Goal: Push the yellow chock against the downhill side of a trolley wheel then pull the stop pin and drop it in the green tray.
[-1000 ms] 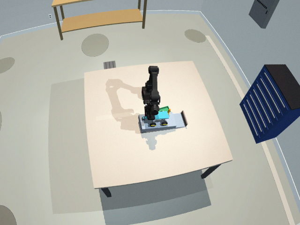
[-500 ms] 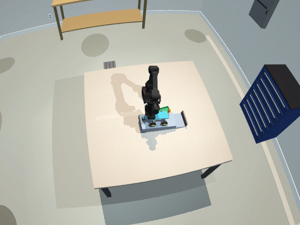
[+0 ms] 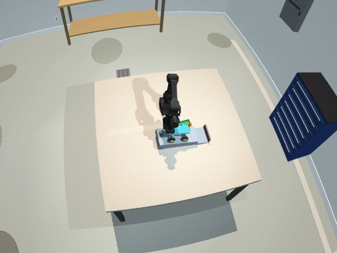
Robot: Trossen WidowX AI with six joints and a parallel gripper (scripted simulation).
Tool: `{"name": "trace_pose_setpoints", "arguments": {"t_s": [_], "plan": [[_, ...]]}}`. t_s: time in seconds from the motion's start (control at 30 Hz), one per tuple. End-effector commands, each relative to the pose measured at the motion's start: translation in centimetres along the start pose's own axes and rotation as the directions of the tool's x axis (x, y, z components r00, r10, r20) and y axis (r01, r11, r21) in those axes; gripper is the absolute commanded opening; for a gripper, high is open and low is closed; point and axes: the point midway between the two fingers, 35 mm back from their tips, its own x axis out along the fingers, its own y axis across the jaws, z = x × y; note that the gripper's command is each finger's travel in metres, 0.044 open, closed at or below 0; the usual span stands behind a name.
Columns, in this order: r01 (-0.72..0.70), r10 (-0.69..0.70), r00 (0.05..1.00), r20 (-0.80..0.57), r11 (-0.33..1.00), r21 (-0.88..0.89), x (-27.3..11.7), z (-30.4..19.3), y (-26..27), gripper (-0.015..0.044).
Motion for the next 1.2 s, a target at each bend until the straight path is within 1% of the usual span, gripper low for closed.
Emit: {"name": "trace_pose_setpoints", "arguments": {"t_s": [0.0,0.73,1.17], "plan": [[0.004,-0.004,1.000,-0.006,1.000,0.005,-0.4,-0.3,-0.1,0.0000],[0.004,-0.004,1.000,-0.008,1.000,0.005,-0.1,-3.3,-0.1,0.0000],[0.001,-0.001,1.000,-0.008,1.000,0.004,0.3,-3.2,4.1,0.0000]]}}
